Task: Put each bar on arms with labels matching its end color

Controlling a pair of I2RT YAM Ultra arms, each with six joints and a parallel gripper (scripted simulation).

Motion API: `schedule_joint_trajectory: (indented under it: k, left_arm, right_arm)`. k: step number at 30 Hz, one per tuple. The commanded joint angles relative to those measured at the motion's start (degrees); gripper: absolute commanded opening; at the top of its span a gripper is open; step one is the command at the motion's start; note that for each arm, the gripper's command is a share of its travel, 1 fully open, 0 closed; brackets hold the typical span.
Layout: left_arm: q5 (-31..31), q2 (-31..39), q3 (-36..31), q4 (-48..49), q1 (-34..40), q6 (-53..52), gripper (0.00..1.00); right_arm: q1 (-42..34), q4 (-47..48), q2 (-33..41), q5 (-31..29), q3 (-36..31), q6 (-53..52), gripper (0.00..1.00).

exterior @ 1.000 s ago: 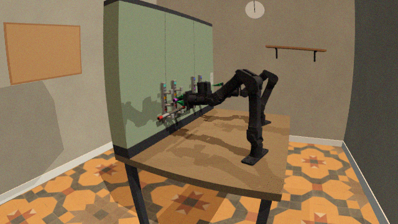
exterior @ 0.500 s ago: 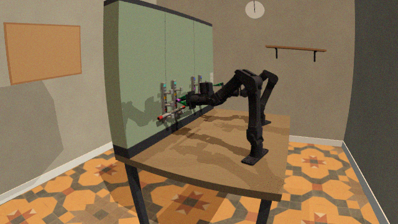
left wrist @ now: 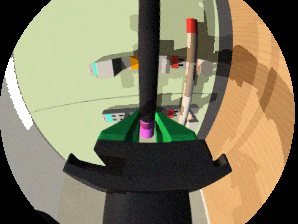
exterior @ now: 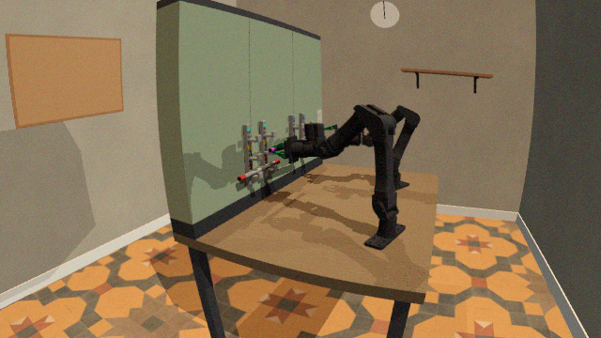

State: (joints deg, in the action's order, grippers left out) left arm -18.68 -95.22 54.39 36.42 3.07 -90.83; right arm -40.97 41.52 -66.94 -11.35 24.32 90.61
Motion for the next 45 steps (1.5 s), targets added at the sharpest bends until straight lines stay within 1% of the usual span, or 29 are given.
schedule_joint_trajectory:
  k: [1, 22, 37, 45]
  left_arm:
    - [-1.9, 0.2, 3.0, 1.2, 1.3, 0.9, 0.00]
    - [-6.8, -2.8, 5.5, 1.7, 6.2, 0.9, 0.00]
    - [-10.8, -5.3, 8.9, 0.8, 10.2, 0.9, 0.00]
    - [-10.9, -6.2, 9.7, 0.8, 10.2, 0.9, 0.00]
  right_arm:
    - [0.6, -0.3, 1.6, 0.4, -0.3, -0.6, 1.00]
    - [0.6, -0.3, 1.6, 0.4, -0.3, -0.6, 1.00]
    - [0.6, -0.3, 1.6, 0.4, -0.3, -0.6, 1.00]
    - [0.6, -0.3, 1.6, 0.4, -0.3, -0.6, 1.00]
